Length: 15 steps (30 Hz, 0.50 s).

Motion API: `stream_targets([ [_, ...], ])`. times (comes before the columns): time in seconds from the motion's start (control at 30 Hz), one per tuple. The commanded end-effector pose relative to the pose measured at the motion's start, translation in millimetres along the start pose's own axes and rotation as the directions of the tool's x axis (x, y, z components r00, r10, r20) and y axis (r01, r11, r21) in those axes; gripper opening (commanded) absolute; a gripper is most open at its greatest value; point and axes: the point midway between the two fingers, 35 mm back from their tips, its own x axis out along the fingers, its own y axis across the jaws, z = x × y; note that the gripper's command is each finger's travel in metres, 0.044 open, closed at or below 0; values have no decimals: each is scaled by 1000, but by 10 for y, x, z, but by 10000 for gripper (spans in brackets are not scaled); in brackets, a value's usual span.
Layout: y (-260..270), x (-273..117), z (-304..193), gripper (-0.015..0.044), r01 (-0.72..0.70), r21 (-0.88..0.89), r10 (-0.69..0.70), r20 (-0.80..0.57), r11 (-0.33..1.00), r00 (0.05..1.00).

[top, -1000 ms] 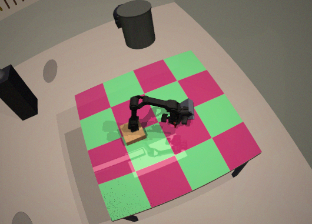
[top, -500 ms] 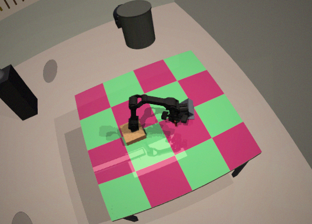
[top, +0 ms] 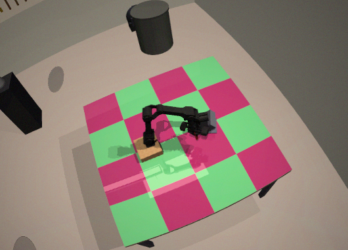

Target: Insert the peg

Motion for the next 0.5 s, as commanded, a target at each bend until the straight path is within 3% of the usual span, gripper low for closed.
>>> stream_targets([
  [0.0,33,10,27,0,12,28,-12,-7,1000,1000],
  [0.47,75,-17,148,0,64,119,-64,-9,991,998],
])
